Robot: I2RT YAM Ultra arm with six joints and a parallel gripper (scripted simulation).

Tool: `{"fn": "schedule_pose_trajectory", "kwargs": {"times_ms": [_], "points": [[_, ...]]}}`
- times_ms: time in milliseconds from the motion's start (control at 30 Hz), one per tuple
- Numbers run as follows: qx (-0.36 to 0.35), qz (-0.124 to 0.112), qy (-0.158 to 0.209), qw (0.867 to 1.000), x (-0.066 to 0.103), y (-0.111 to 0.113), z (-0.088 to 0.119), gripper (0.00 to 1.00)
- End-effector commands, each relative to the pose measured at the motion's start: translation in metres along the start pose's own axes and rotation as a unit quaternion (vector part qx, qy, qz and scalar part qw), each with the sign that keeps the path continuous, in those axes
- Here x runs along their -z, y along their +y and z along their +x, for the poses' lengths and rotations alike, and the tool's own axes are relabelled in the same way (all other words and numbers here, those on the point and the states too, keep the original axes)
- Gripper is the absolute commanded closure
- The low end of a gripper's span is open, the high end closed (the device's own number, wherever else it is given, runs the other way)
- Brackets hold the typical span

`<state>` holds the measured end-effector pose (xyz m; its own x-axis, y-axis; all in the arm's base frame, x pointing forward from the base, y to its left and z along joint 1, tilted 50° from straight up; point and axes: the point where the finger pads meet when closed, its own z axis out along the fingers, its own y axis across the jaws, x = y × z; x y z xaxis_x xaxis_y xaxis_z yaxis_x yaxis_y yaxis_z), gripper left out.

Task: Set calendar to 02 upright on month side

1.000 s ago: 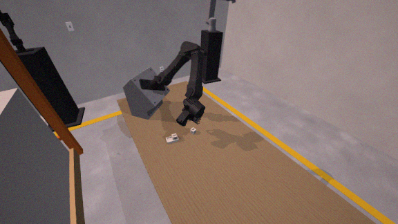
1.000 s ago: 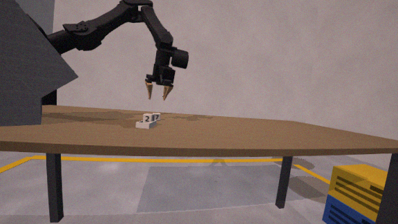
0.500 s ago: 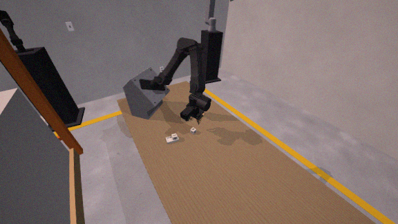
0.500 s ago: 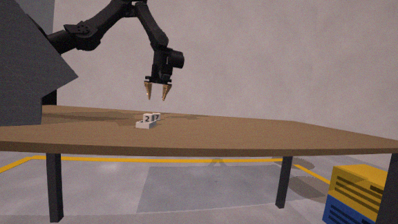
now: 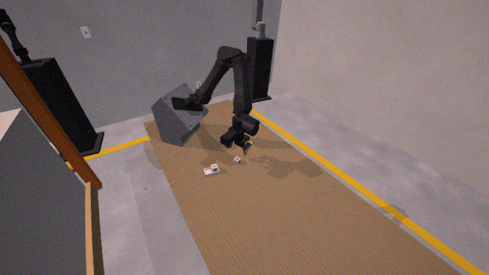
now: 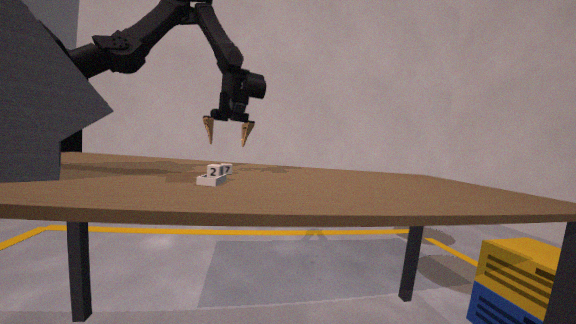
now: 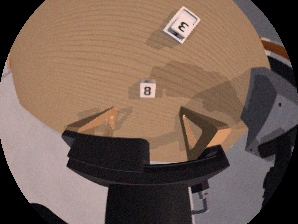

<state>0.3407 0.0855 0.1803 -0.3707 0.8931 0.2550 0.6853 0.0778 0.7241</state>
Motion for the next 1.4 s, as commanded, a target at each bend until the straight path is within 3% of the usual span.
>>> {"fn": "schedule_pose_trajectory", "kwargs": {"times_ms": [0,267,500,600,667,800,933,967,1100,1200,1233,1367], "points": [[0.001,-0.004,-0.006,1.000,0.0021,0.0020,-0.0015,0.00],[0.013,-0.004,-0.006,1.000,0.0022,0.0020,-0.0015,0.00],[0.157,-0.003,-0.006,0.988,0.0029,0.0022,-0.0017,0.00],[0.172,-0.003,-0.006,0.985,0.0030,0.0023,-0.0017,0.00],[0.234,-0.003,-0.006,0.972,0.0033,0.0024,-0.0018,0.00],[0.290,-0.002,-0.007,0.957,0.0035,0.0025,-0.0019,0.00],[0.368,-0.002,-0.007,0.930,0.0039,0.0026,-0.0020,0.00],[0.373,-0.002,-0.007,0.928,0.0039,0.0026,-0.0020,0.00],[0.449,-0.001,-0.007,0.893,0.0043,0.0027,-0.0021,0.00],[0.454,-0.001,-0.007,0.891,0.0044,0.0027,-0.0021,0.00],[0.491,-0.001,-0.007,0.871,0.0046,0.0028,-0.0022,0.00],[0.558,0.000,-0.007,0.830,0.0049,0.0029,-0.0023,0.00]]}}
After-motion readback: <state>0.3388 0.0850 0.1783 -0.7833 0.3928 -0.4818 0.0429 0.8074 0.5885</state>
